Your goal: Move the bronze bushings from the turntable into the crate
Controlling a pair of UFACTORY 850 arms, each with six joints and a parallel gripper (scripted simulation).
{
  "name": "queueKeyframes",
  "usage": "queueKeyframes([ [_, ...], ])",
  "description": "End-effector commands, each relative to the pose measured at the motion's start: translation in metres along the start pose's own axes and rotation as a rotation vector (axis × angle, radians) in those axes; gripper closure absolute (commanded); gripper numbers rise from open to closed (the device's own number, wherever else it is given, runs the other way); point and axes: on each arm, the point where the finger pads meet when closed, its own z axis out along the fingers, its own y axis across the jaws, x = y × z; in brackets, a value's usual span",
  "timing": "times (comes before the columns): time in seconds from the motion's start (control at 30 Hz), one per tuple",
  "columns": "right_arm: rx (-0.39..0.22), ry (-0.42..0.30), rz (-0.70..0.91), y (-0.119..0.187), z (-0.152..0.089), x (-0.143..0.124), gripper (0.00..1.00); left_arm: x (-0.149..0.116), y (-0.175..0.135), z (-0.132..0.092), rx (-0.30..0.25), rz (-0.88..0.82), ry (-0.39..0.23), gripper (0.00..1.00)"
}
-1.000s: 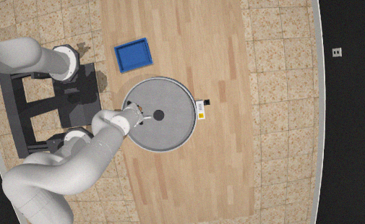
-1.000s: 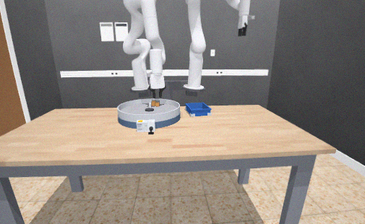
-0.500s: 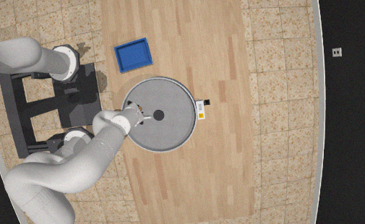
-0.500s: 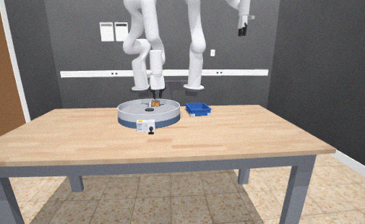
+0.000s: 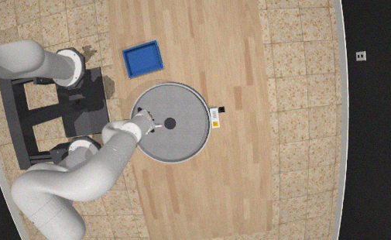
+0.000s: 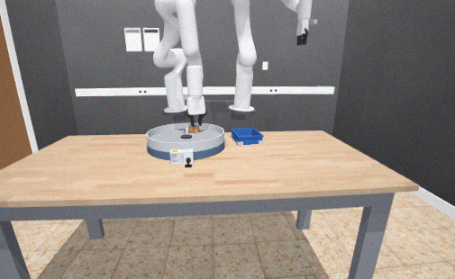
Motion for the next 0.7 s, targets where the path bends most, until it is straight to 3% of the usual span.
queueKeyframes([
  [0.0,0.003,-0.009,0.0,0.0,0.0,-0.001,0.59,0.0,0.0,-0.001,0.0,0.0,0.002,0.0],
  [0.67,0.003,-0.009,0.0,0.0,0.011,-0.001,0.59,0.0,0.0,-0.001,0.0,0.0,0.002,0.0],
])
